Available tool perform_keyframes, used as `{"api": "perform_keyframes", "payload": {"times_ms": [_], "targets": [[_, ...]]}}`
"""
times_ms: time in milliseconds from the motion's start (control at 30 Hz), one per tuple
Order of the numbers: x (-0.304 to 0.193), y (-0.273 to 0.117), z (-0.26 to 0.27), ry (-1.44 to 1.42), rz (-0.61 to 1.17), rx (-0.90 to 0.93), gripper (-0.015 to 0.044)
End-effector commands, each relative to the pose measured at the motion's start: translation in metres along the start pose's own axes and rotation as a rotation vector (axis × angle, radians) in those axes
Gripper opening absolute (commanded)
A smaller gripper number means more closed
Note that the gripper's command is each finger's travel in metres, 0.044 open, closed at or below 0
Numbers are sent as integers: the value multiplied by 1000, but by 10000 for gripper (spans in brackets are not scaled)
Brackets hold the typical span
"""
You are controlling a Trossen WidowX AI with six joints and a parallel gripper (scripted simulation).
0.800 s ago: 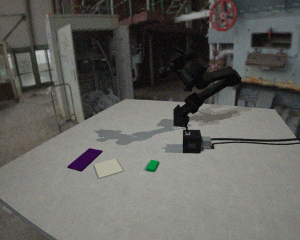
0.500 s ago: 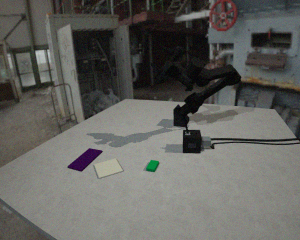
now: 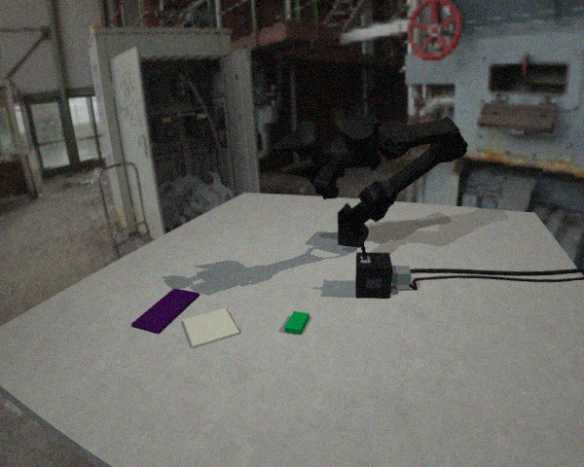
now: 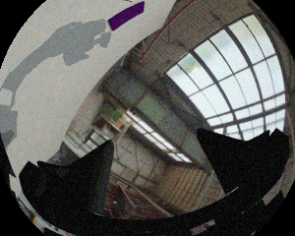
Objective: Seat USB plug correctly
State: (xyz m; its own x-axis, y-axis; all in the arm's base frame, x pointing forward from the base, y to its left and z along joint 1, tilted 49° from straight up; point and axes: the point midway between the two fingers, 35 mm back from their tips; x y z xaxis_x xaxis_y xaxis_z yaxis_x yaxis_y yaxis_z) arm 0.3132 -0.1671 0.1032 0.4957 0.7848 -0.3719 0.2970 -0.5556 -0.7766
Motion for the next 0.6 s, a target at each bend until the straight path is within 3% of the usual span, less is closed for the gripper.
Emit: {"api": "perform_keyframes", "payload": {"times_ms": [0, 567], "targets": [[76, -28, 42, -461, -578, 312, 440], [128, -149, 55, -612, -1454, 475, 440]]}}
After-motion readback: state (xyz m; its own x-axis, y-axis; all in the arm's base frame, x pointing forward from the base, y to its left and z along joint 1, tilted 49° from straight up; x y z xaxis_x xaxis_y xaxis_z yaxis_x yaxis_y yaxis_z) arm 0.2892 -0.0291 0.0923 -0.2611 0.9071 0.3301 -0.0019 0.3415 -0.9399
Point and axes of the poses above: the point midway between the two fingers, 35 mm back from their tips, its own y axis out along the fingers, its own z axis across the jaws, x = y × z, and after that the axes turned 1 degree about -y, right-handed
